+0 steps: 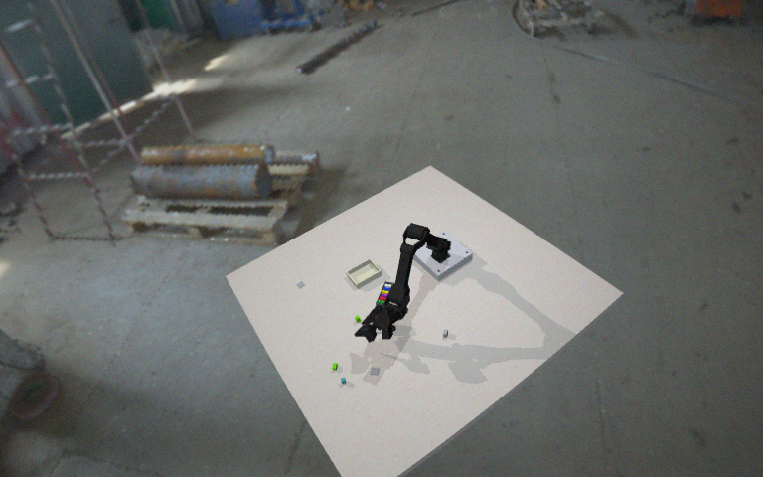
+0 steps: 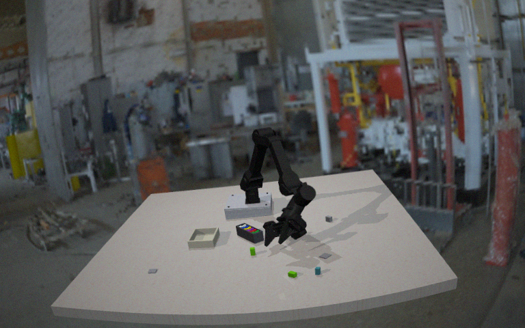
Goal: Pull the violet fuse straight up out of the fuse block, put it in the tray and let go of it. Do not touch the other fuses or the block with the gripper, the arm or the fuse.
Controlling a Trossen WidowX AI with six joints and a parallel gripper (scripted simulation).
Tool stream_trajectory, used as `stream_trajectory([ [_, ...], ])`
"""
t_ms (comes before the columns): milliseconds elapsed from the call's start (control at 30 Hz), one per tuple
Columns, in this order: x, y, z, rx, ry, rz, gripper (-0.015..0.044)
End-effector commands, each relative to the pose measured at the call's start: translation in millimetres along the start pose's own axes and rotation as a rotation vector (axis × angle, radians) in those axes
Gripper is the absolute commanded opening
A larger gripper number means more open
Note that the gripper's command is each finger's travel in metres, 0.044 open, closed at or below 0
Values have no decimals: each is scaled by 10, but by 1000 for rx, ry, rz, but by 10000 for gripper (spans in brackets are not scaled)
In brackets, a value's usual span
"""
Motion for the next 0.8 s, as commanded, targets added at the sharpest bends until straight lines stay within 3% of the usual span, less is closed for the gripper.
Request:
stream_trajectory([
  [0,-13,-20,-12,0,0,0,400],
  [133,-194,-344,-218,0,0,0,400],
  [300,-204,-365,-232,0,0,0,400],
  [400,-124,-380,-179,-35,26,138,321],
  [700,390,-628,-108,-165,338,963,85],
  [767,513,-682,-121,-160,431,1154,66],
])
Point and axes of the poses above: the point midway between the two fingers, 35 mm back from their tips, its own z axis out along the fingers, its own x axis across the jaws, y = z × x, the point moved 2 cm from there along -z, back along the fingers, and after that the axes turned 4 degrees about z, right-handed, at the moved point
